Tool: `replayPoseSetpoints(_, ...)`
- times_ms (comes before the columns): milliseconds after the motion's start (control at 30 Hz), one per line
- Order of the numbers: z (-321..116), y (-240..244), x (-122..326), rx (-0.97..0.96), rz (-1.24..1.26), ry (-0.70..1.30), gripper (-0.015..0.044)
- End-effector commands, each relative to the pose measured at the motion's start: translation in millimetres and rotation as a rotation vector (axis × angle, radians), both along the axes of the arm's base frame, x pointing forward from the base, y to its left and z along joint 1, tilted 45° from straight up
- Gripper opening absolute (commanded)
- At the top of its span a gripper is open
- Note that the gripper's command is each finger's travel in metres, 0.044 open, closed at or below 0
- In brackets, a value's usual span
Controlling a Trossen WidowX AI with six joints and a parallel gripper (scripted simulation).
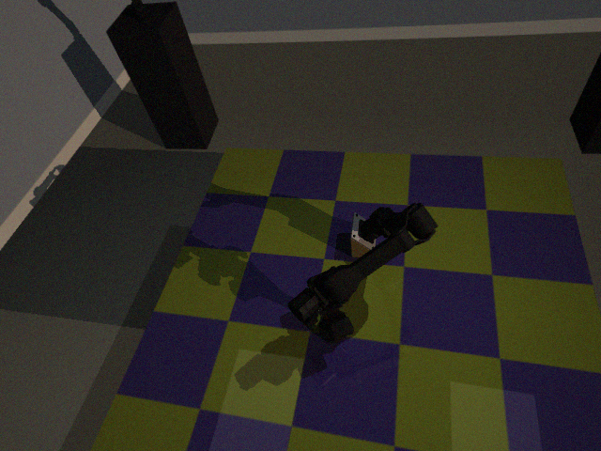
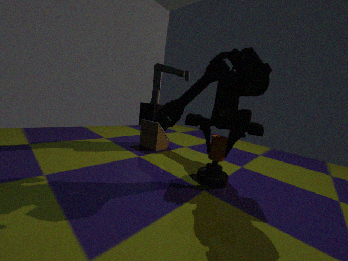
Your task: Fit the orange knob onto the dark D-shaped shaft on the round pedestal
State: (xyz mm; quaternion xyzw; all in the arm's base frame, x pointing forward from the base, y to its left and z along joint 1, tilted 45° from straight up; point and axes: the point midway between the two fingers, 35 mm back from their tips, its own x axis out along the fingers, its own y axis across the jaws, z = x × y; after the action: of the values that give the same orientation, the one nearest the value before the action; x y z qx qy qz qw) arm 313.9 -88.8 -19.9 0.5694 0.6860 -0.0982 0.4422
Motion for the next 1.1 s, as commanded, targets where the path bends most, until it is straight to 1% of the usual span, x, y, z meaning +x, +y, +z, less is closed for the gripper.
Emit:
replayPoseSetpoints(0,-0.8,0.9,0.3,0.000,-0.015,0.010,0.0000)
replayPoseSetpoints(633,2.1,-1.5,1.9,0.000,-0.015,0.010,0.0000)
replayPoseSetpoints(733,2.2,-1.6,2.0,0.002,-0.054,0.047,0.0000)
replayPoseSetpoints(867,1.5,-1.2,1.4,0.008,-0.158,0.148,0.0000)
replayPoseSetpoints(1067,-0.6,0.7,0.6,0.009,-0.166,0.155,0.0000)
